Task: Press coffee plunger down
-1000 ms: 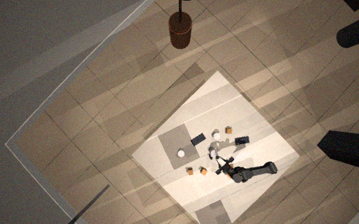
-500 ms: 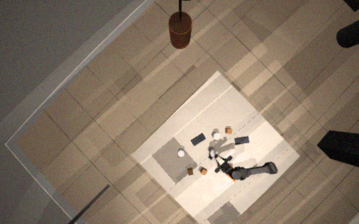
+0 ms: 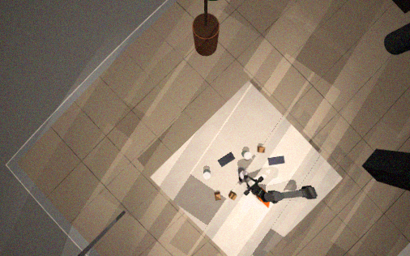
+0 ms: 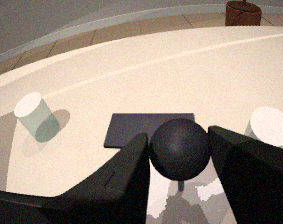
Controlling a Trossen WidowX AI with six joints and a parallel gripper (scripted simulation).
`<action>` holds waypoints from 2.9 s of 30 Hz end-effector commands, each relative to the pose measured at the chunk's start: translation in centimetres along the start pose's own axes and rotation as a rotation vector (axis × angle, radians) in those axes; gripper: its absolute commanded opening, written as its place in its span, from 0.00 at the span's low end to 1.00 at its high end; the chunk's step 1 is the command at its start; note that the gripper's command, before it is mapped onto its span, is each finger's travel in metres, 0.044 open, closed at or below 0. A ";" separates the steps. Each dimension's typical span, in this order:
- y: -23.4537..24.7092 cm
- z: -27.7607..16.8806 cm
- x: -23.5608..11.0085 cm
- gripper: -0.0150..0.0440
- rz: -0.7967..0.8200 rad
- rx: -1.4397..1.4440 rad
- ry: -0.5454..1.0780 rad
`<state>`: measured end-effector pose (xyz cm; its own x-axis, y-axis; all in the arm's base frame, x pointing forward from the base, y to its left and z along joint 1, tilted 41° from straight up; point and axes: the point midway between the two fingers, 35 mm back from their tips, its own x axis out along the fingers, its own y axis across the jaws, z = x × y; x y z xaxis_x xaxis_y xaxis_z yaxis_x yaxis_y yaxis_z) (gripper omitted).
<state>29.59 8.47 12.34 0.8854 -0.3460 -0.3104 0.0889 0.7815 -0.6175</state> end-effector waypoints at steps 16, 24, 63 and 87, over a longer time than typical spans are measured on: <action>0.1 -1.4 0.9 0.45 -0.013 -0.043 0.043; 0.2 -1.4 1.0 0.45 -0.013 -0.043 0.043; 0.4 -1.0 0.9 0.67 -0.007 -0.032 0.032; -0.1 5.3 -4.3 1.00 -0.009 -0.044 0.046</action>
<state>28.58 12.25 16.20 0.8583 -0.3776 -0.3476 0.0638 0.7505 -0.6578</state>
